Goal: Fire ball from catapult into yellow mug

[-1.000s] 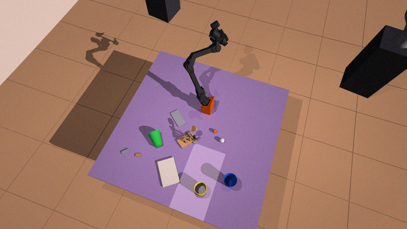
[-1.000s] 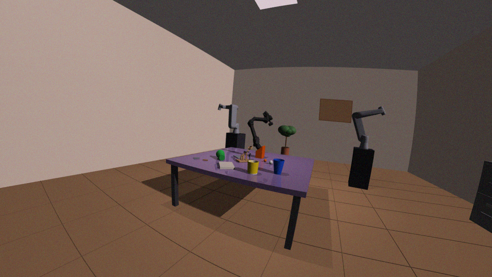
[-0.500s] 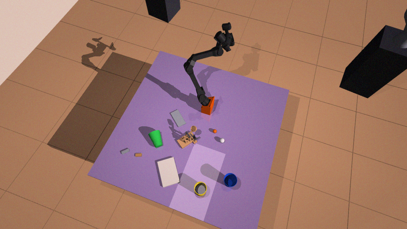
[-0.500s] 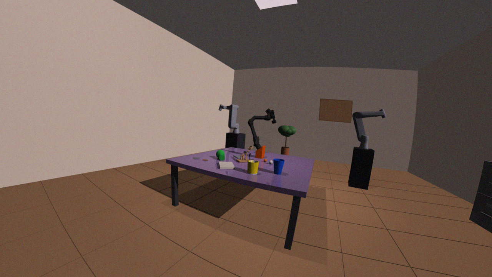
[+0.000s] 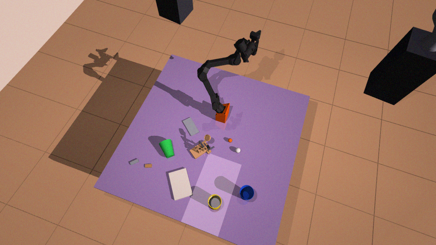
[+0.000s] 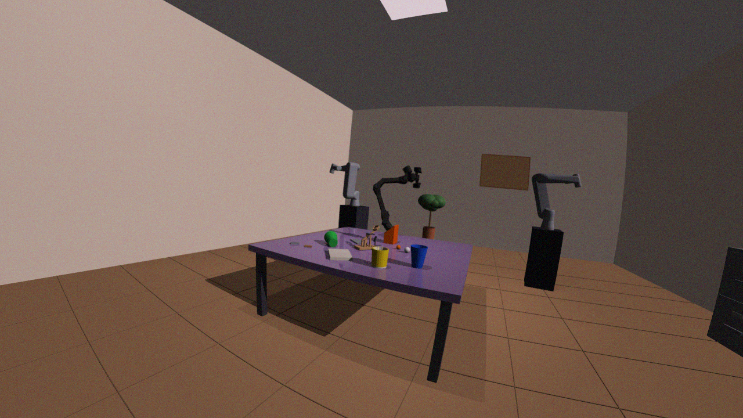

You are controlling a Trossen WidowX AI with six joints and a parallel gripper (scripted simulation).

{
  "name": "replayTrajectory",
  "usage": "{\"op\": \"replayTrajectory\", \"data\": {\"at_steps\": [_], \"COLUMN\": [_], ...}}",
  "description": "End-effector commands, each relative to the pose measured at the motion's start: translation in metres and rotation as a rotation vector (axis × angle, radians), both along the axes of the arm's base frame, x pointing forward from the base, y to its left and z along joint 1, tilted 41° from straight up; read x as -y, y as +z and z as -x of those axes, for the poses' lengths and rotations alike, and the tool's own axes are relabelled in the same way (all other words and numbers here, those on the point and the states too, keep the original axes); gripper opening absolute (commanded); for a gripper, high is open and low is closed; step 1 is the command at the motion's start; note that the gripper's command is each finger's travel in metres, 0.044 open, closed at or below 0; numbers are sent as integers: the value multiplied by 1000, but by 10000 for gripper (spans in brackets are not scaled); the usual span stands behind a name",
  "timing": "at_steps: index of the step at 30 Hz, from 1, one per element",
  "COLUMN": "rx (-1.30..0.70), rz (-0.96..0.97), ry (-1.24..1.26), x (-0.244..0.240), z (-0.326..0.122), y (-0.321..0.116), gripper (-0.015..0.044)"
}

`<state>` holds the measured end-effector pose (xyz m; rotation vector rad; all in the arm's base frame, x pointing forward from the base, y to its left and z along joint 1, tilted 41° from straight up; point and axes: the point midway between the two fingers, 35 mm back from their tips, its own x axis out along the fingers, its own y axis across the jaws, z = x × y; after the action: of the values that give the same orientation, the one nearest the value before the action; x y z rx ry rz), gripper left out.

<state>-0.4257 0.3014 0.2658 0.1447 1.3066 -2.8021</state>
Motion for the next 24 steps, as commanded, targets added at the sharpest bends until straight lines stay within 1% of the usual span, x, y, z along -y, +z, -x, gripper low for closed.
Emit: {"op": "replayTrajectory", "data": {"at_steps": [1, 12, 24], "rx": [36, 103, 129], "rz": [81, 327, 596], "ry": [-106, -370, -685], "x": [-27, -88, -143], "z": [-18, -75, -152], "y": [-11, -38, -68], "gripper": [440, 440, 440]}}
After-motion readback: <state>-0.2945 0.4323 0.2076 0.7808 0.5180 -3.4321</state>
